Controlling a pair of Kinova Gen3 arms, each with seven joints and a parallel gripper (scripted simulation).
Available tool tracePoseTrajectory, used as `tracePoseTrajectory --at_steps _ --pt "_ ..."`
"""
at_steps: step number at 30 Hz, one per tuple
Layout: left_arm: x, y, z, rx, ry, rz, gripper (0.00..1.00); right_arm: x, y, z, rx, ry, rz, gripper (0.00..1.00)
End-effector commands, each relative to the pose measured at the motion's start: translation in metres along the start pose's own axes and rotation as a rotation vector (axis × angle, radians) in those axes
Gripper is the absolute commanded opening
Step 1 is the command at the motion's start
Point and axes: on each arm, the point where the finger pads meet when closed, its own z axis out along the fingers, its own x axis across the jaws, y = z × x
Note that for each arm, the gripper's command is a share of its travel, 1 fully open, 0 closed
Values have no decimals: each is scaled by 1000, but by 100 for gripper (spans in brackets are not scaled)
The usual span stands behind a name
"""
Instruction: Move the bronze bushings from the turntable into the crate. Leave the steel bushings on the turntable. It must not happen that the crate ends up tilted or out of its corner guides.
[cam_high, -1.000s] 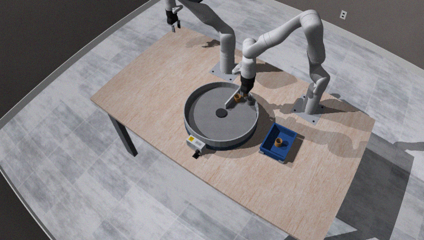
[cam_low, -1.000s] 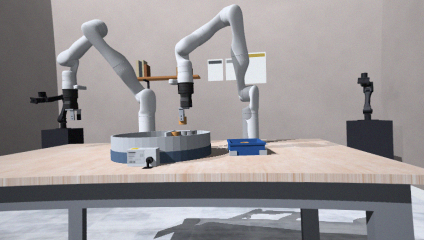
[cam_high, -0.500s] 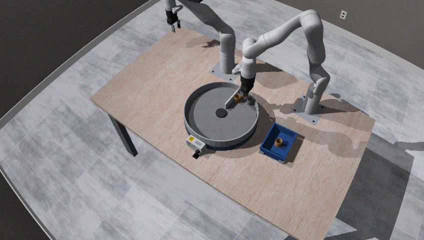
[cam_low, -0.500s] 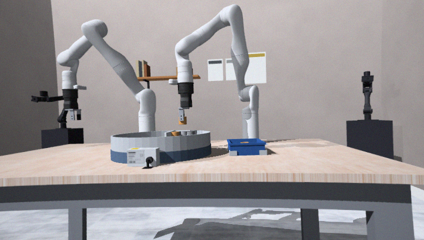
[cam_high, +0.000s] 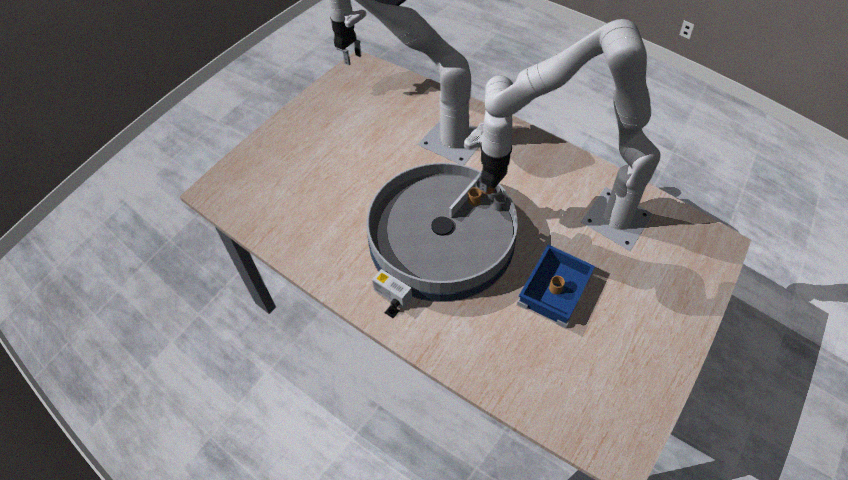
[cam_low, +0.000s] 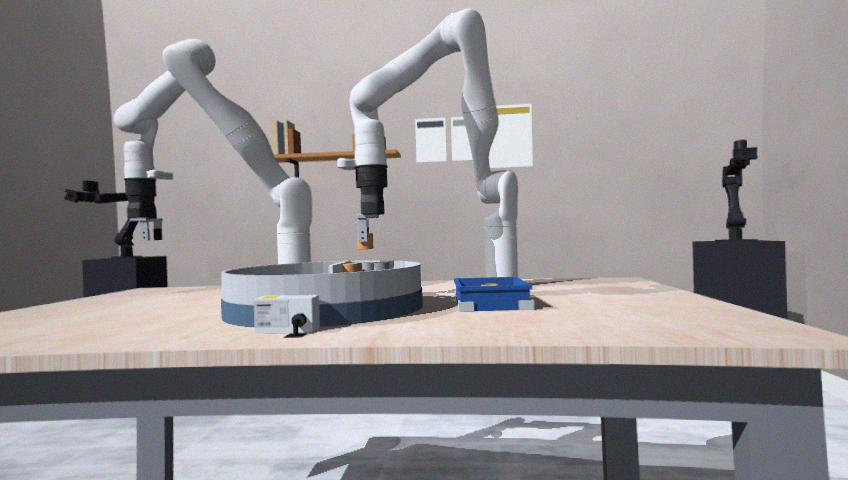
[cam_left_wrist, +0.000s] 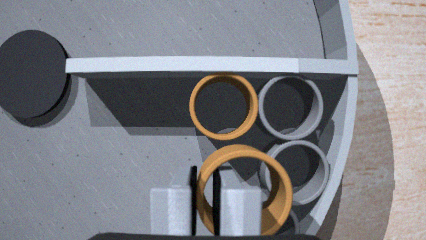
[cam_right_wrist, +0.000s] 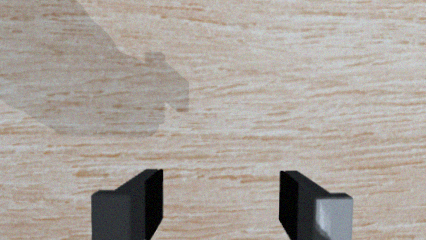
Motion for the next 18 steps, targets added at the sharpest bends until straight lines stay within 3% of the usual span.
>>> tracePoseTrajectory --at_steps 1,18 --pt "0 0 -1 1 -1 0 0 0 0 -1 -2 0 0 100" --pt "-4 21 0 1 -1 0 0 0 0 -1 -2 0 0 100"
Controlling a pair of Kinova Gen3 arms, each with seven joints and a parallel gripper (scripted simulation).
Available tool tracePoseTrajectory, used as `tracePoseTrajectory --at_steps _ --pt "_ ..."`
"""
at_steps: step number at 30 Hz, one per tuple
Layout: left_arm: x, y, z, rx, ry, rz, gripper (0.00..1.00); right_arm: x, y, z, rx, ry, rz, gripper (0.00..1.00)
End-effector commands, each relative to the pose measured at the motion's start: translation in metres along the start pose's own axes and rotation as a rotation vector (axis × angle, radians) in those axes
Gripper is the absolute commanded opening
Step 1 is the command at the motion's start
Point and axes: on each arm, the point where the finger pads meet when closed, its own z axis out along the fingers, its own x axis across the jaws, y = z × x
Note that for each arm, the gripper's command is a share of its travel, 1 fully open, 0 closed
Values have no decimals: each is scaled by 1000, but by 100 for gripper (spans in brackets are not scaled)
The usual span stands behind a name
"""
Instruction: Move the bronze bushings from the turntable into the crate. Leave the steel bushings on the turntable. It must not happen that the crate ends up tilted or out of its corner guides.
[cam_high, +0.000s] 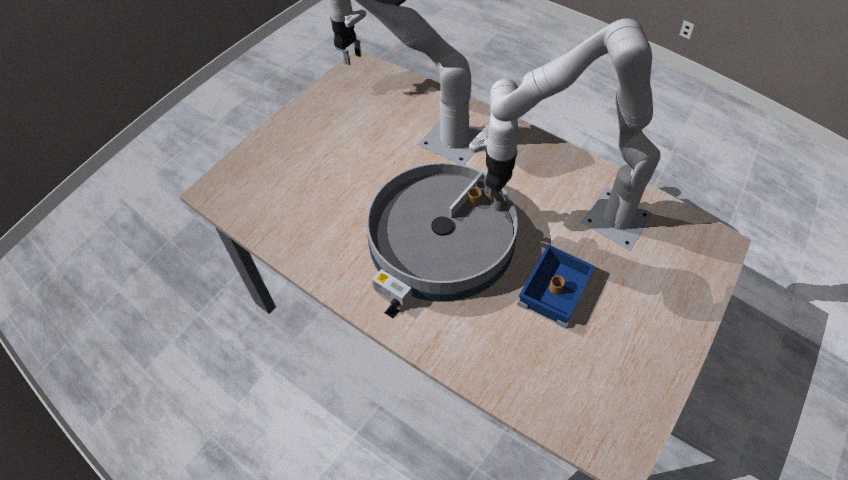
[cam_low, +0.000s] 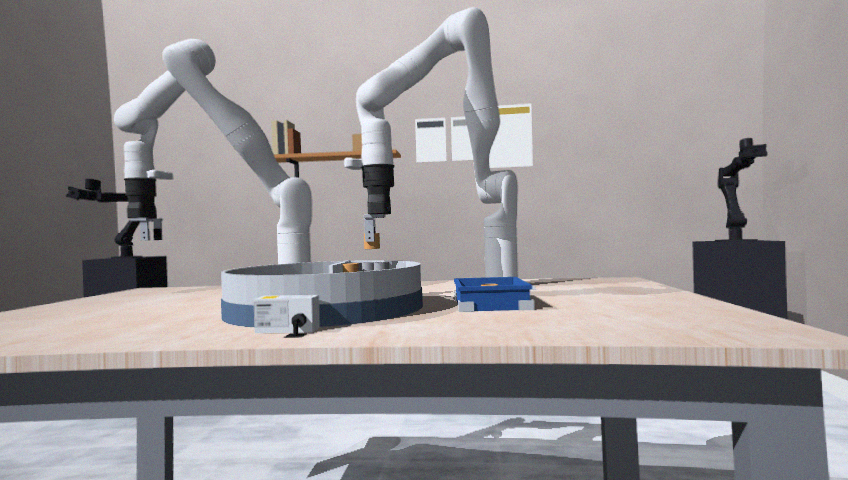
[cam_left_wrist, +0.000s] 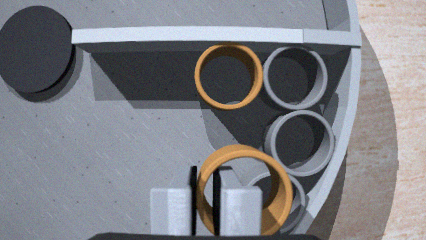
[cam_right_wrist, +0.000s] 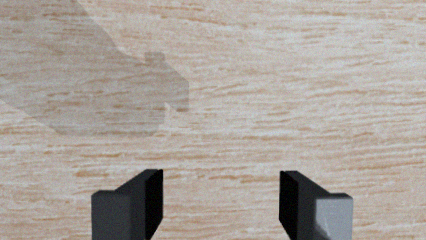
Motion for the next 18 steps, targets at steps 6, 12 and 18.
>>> tracePoseTrajectory --at_steps 6,12,18 --pt "-4 24 0 1 -1 0 0 0 0 -1 -2 0 0 100" --pt "-8 49 0 1 -1 0 0 0 0 -1 -2 0 0 100" --pt "-12 69 0 1 -1 0 0 0 0 -1 -2 0 0 100"
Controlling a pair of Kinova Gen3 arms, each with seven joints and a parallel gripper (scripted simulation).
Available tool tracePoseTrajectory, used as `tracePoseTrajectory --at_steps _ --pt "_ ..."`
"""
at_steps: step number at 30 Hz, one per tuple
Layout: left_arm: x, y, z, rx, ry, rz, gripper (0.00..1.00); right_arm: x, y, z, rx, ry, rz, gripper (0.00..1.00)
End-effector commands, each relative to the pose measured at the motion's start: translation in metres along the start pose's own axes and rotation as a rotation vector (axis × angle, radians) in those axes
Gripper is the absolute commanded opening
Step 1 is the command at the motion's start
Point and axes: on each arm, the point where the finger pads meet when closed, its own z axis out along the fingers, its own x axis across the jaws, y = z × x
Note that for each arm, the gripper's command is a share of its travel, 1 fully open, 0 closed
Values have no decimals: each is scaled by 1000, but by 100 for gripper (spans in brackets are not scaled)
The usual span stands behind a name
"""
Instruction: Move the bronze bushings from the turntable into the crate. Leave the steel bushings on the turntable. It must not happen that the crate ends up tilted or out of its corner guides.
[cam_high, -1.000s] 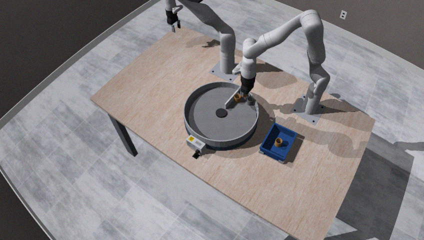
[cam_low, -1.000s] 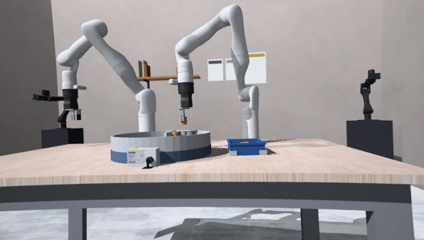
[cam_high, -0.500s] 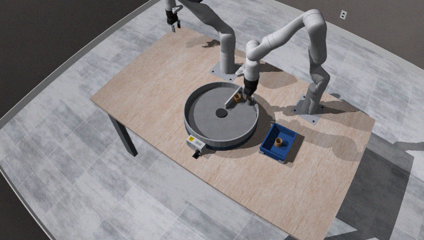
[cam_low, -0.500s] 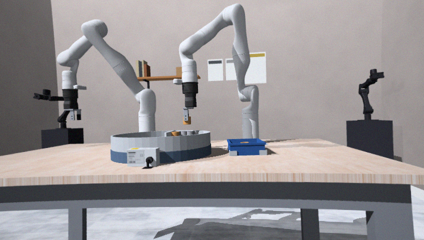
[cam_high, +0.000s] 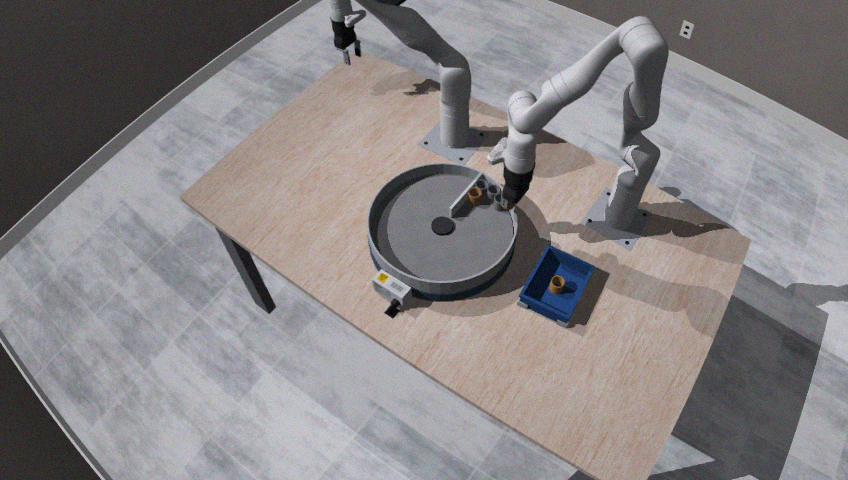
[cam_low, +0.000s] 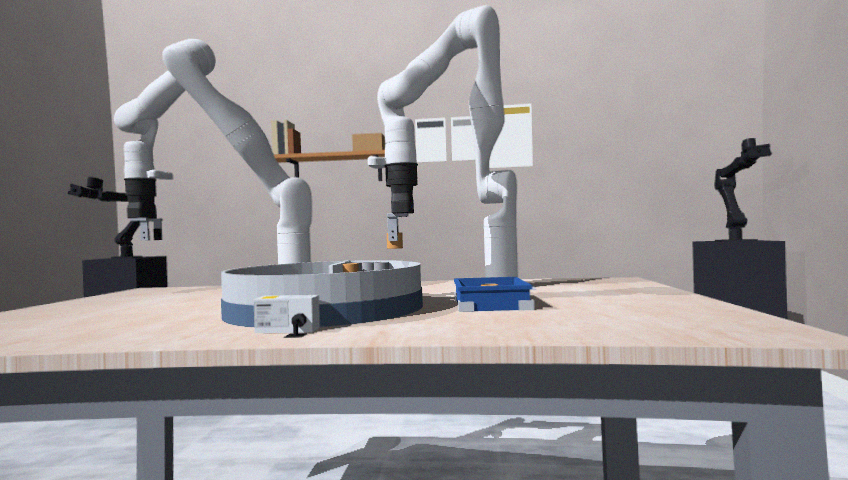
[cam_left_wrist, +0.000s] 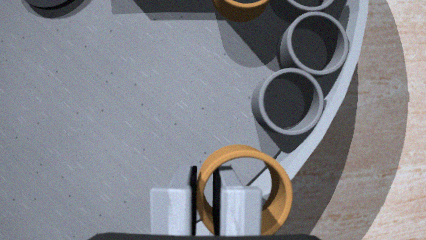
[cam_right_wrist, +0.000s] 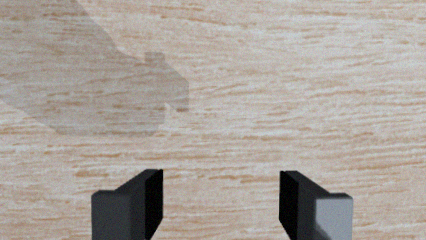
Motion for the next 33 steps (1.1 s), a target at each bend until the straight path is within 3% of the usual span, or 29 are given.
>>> tracePoseTrajectory --at_steps 1,13,15,30,33 --pt "-3 15 -1 3 -1 1 0 0 0 -1 -2 0 0 100" --pt "-13 77 0 3 -1 1 0 0 0 -1 -2 0 0 100" --pt "-13 77 0 3 -1 1 0 0 0 -1 -2 0 0 100" --pt "-25 149 1 2 -1 1 0 0 0 -1 -2 0 0 100" --pt "-26 153 1 2 -1 1 0 0 0 -1 -2 0 0 100"
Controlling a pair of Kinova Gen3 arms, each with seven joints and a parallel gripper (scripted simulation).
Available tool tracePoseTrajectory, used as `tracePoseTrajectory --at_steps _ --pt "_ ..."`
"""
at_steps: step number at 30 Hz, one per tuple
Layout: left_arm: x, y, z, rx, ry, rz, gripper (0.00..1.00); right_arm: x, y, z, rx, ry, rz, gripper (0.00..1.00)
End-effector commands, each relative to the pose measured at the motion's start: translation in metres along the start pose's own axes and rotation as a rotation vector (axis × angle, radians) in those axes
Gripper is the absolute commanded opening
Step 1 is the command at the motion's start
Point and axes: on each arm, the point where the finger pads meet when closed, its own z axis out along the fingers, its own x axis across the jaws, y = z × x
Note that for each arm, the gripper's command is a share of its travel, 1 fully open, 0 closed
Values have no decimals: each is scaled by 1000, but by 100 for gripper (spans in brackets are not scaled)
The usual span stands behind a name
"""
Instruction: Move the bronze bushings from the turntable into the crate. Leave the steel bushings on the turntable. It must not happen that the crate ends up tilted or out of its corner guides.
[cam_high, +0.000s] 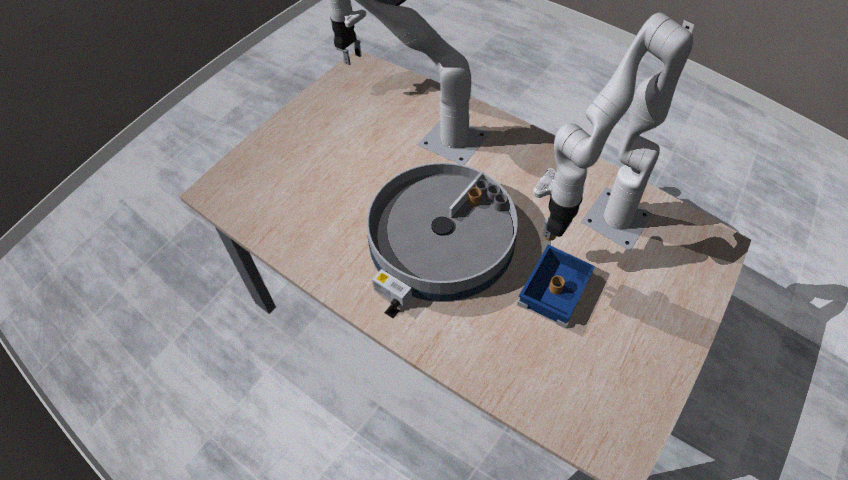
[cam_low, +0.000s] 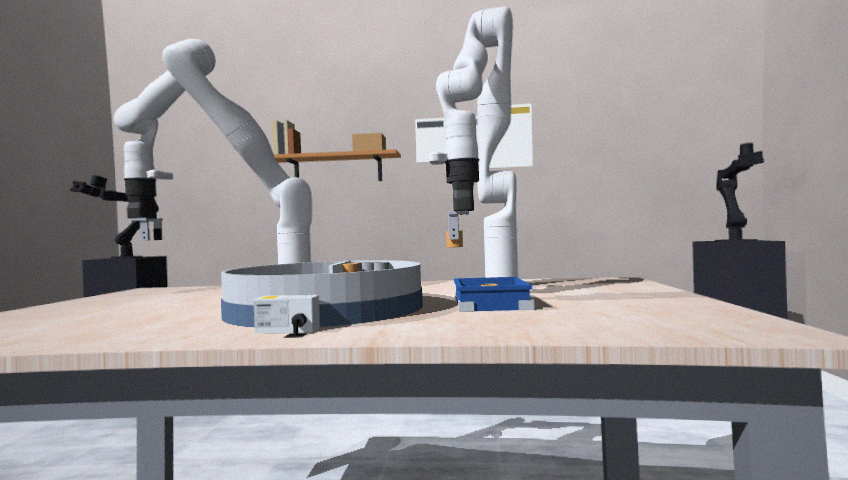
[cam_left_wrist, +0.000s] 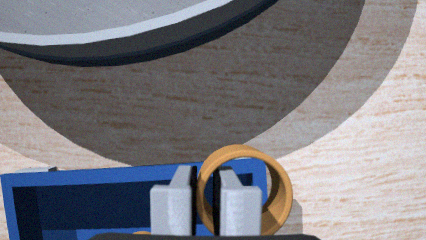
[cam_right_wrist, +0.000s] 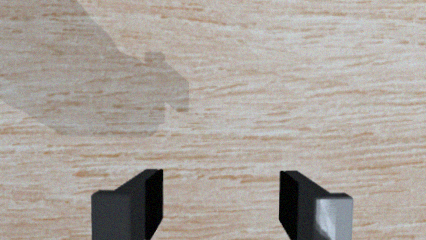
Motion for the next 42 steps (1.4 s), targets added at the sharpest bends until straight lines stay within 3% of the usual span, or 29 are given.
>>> tracePoseTrajectory --at_steps 1,14,27,42 --pt "-3 12 0 4 -1 1 0 0 0 -1 -2 0 0 100" --pt "-10 54 0 4 -1 1 0 0 0 -1 -2 0 0 100" --pt "-12 70 0 4 -1 1 0 0 0 -1 -2 0 0 100" --pt "-13 72 0 4 -1 1 0 0 0 -1 -2 0 0 100"
